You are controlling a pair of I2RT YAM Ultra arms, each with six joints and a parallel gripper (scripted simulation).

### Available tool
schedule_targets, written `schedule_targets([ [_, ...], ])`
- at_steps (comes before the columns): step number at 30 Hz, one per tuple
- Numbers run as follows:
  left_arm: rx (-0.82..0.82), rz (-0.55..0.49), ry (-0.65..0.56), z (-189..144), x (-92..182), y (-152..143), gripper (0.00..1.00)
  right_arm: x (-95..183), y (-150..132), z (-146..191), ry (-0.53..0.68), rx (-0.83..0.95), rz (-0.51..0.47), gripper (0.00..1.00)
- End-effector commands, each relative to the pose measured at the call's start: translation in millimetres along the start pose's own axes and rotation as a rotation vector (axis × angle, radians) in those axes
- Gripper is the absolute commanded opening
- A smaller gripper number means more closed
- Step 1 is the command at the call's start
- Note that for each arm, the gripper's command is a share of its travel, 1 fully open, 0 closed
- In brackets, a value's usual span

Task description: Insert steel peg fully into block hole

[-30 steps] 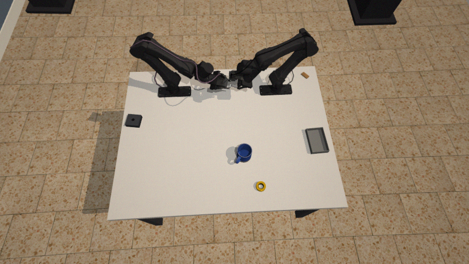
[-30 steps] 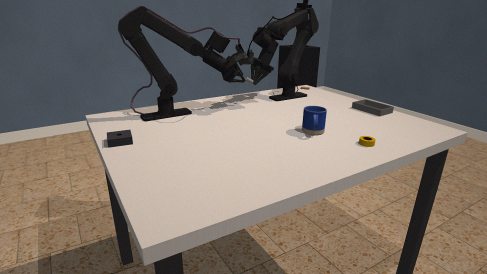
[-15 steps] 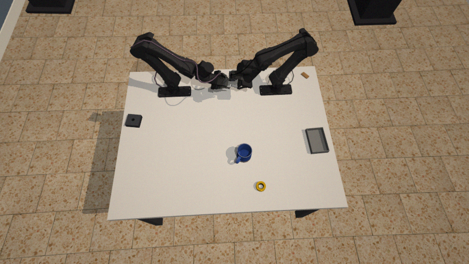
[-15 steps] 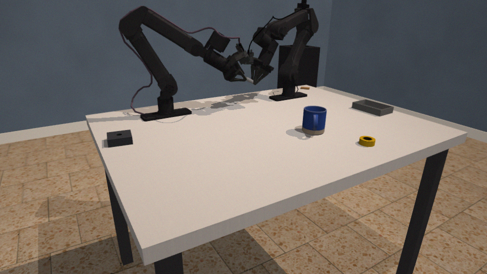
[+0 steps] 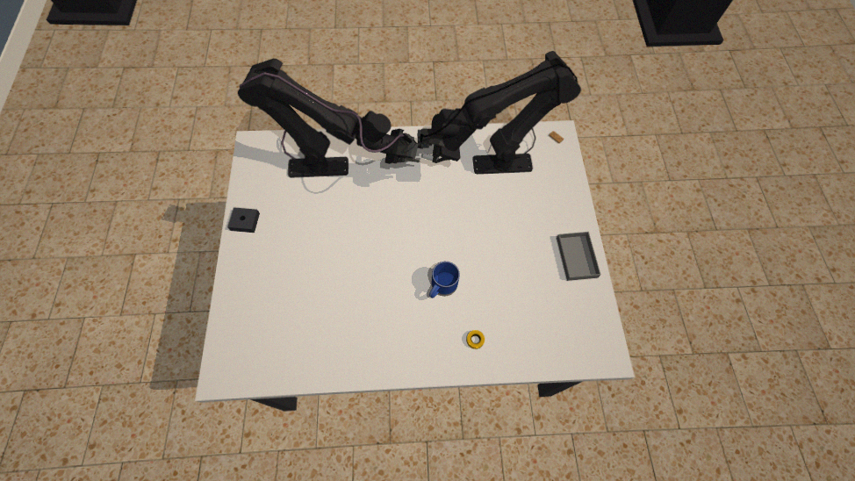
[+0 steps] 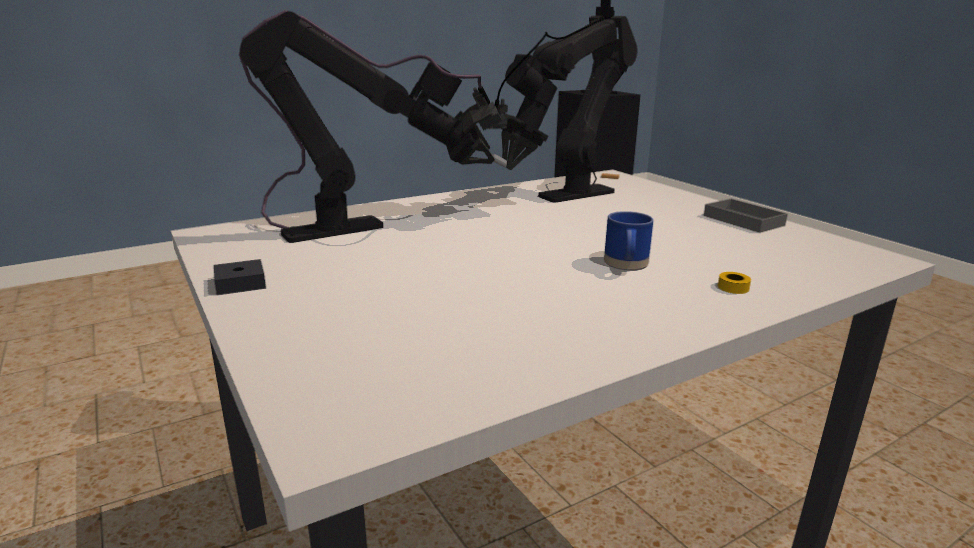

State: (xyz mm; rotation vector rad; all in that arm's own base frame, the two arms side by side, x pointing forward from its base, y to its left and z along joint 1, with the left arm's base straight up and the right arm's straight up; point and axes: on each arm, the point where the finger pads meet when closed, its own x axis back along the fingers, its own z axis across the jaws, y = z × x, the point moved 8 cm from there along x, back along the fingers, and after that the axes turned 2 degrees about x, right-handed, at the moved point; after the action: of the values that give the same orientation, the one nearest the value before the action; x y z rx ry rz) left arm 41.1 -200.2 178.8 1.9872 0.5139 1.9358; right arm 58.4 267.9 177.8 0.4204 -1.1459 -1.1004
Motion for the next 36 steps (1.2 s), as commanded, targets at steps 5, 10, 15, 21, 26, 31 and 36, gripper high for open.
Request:
schedule_targets([
  [5,-0.006,-0.049,0.015,2,4,9,0.0,-11,1,1,0.006,0.007,-0.03,0.43],
  [10,-0.006,-0.049,0.015,2,4,9,0.0,-19,0,1,0.007,0.007,-0.03,0.43],
  [15,-0.006,-0.049,0.015,2,4,9,0.0,-26,-1,1,0.007,0.007,-0.031,0.43],
  [21,-0.006,-0.049,0.015,2,4,9,0.0,-27,-1,1,0.007,0.007,-0.031,0.43],
  [26,-0.006,-0.049,0.015,2,4,9,0.0,-27,-1,1,0.007,0.007,-0.031,0.43],
  [31,-0.006,-0.049,0.015,2,4,9,0.0,-26,-1,1,0.007,0.006,-0.027,0.31],
  [36,-0.006,-0.049,0.015,2,4,9,0.0,-25,1,1,0.007,0.005,-0.015,0.26],
])
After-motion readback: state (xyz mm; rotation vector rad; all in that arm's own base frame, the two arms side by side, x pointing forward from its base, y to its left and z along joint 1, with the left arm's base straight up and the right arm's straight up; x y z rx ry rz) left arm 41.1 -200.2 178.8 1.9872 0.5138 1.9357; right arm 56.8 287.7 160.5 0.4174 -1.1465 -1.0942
